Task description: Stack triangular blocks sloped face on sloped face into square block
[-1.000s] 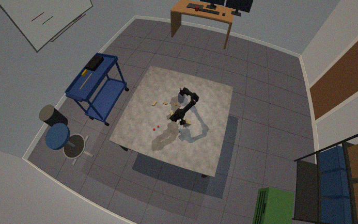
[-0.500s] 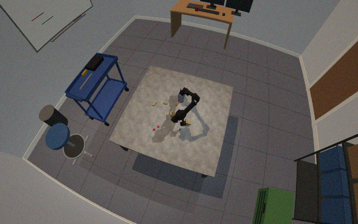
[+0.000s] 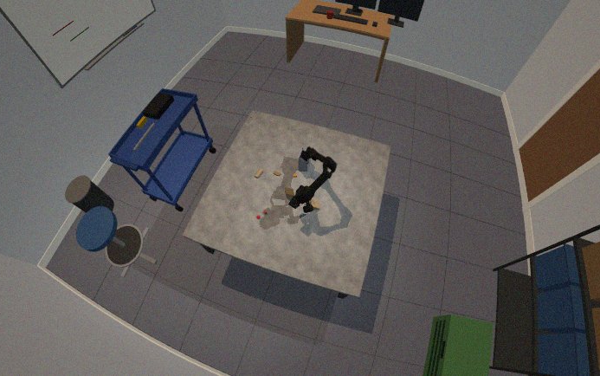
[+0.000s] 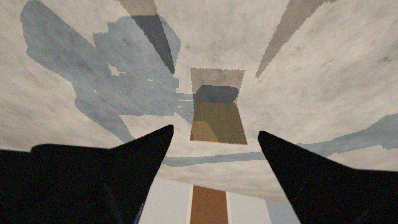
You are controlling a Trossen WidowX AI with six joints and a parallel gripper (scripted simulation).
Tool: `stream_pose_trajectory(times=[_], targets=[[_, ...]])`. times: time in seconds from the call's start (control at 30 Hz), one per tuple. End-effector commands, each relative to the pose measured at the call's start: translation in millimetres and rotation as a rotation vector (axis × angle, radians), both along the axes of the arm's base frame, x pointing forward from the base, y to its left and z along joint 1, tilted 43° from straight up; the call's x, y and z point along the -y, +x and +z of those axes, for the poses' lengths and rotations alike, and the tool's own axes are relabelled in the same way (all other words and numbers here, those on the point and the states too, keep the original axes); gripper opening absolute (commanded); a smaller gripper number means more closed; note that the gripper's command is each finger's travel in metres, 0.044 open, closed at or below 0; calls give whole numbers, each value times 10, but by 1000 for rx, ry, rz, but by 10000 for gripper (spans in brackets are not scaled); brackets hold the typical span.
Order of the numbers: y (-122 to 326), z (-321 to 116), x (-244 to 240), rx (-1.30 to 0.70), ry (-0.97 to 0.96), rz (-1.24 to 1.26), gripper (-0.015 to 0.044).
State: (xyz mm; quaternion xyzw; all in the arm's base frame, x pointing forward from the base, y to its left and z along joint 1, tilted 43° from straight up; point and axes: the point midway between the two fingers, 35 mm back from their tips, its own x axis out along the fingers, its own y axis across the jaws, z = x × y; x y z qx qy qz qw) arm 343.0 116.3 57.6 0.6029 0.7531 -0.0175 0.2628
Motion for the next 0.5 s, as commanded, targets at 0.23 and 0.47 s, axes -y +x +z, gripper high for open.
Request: stream_pose_trajectory(times=[0.23, 0.47], targets=[[-39, -65, -179, -6, 8, -2, 440], [-64, -101, -284, -7, 12, -1, 440]])
